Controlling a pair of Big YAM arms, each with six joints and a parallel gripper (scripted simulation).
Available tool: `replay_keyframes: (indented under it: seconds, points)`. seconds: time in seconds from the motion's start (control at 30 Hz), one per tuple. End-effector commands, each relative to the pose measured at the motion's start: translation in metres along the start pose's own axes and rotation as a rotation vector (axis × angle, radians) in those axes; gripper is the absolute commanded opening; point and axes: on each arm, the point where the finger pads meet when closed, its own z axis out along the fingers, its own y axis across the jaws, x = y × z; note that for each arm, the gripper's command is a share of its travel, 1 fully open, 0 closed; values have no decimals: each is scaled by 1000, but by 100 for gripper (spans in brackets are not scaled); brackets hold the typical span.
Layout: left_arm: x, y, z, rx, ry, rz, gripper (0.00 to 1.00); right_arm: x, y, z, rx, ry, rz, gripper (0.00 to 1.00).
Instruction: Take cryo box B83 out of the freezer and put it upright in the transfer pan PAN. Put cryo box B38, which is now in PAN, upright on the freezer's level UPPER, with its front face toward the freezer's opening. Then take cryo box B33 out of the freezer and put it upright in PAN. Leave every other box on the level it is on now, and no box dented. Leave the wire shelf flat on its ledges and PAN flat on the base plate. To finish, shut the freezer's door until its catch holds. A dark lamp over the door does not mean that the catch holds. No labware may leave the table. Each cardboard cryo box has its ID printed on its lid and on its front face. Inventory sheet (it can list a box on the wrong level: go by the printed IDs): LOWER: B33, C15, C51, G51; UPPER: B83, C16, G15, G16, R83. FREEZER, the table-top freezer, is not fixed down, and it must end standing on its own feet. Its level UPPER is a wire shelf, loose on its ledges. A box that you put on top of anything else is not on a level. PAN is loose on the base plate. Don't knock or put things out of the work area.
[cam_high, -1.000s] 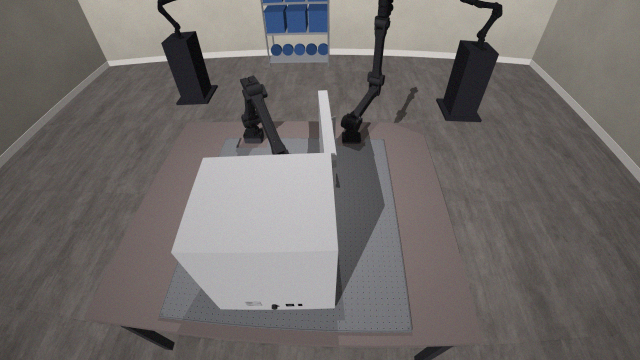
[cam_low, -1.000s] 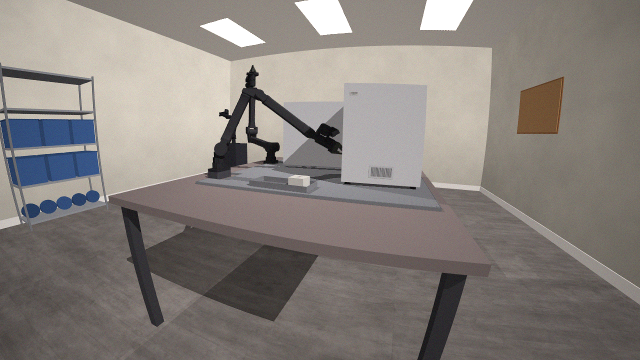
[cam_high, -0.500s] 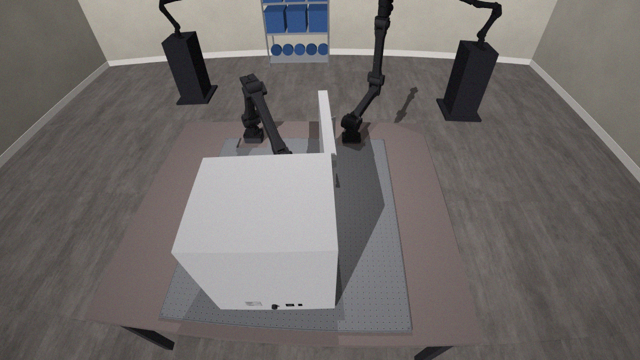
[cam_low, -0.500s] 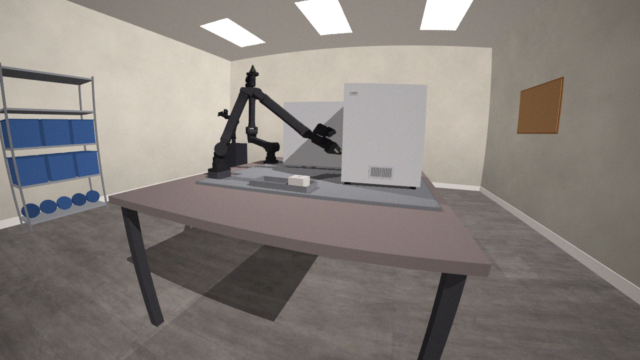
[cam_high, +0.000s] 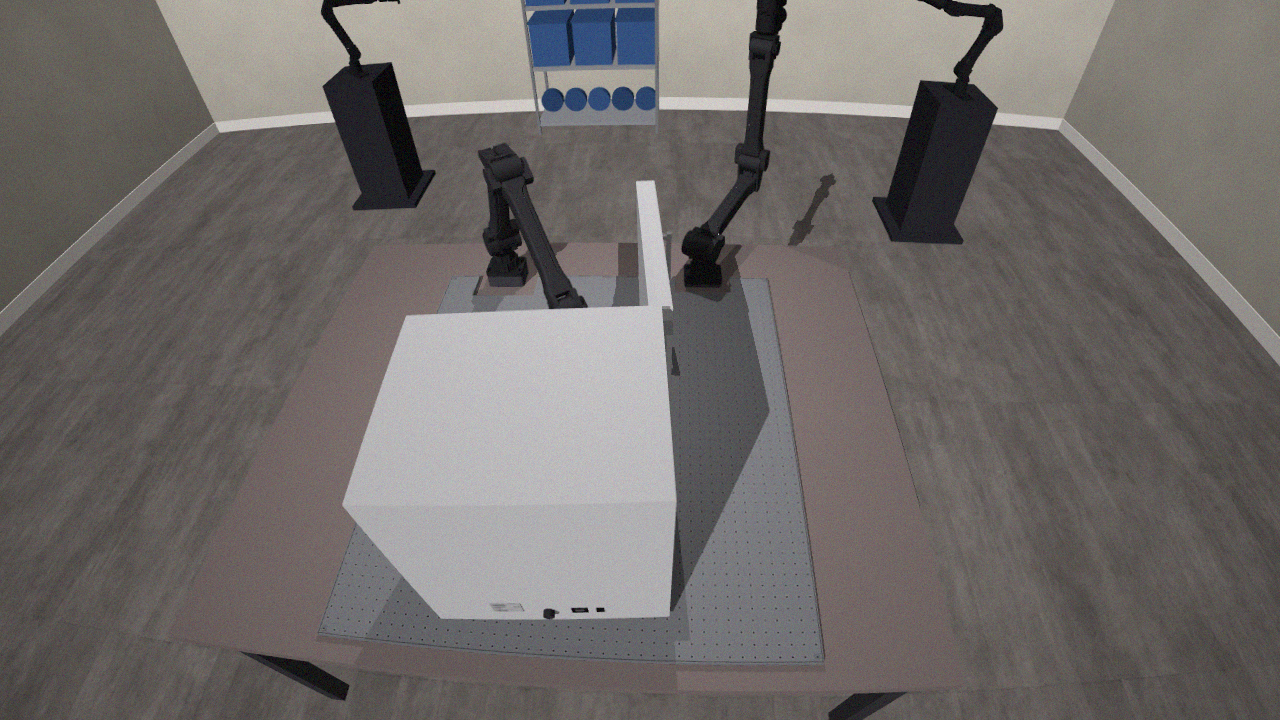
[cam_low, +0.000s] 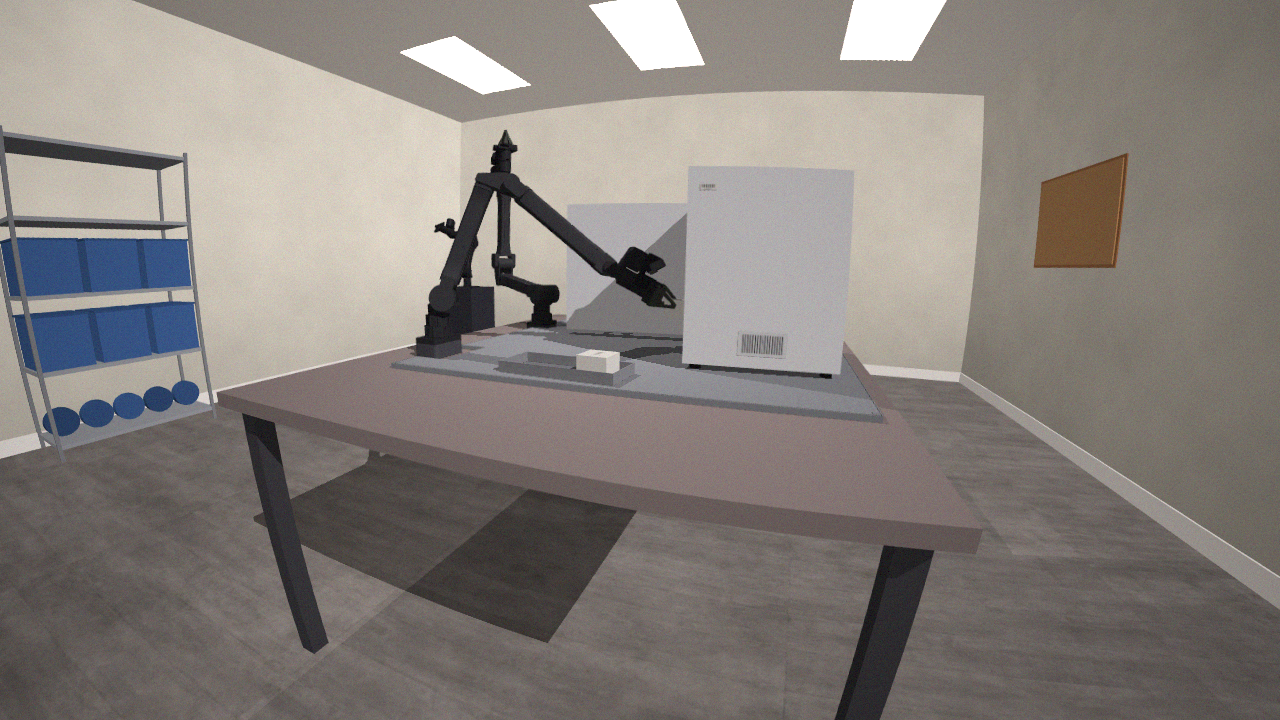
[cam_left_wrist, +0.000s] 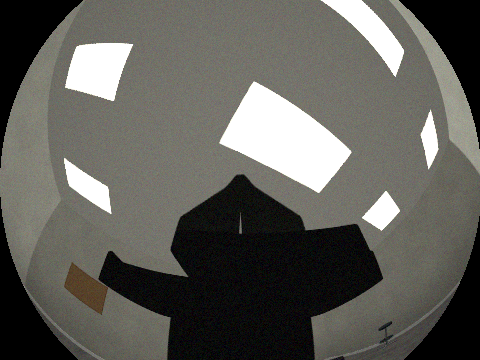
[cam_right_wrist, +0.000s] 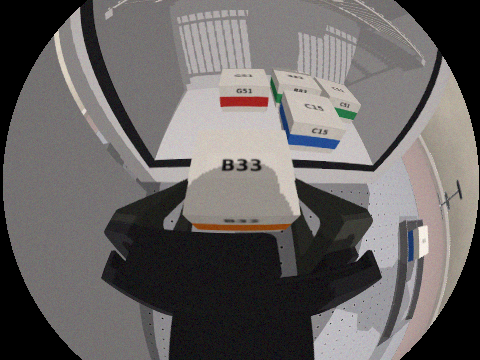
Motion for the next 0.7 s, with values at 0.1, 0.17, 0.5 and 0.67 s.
replay_keyframes:
  seconds: [0.1,0.17,0.5,0.67]
  points:
    - [13,1,1,-2,37,-13,0,-21,11,-22,-20,-58,34,77]
    - [13,1,1,-2,37,-13,0,-21,11,-24,-20,-58,34,77]
    - [13,1,1,-2,37,-13,0,-13,11,-37,-20,-58,34,77]
    - [13,1,1,-2,37,-13,0,-9,11,-44,-20,-57,34,77]
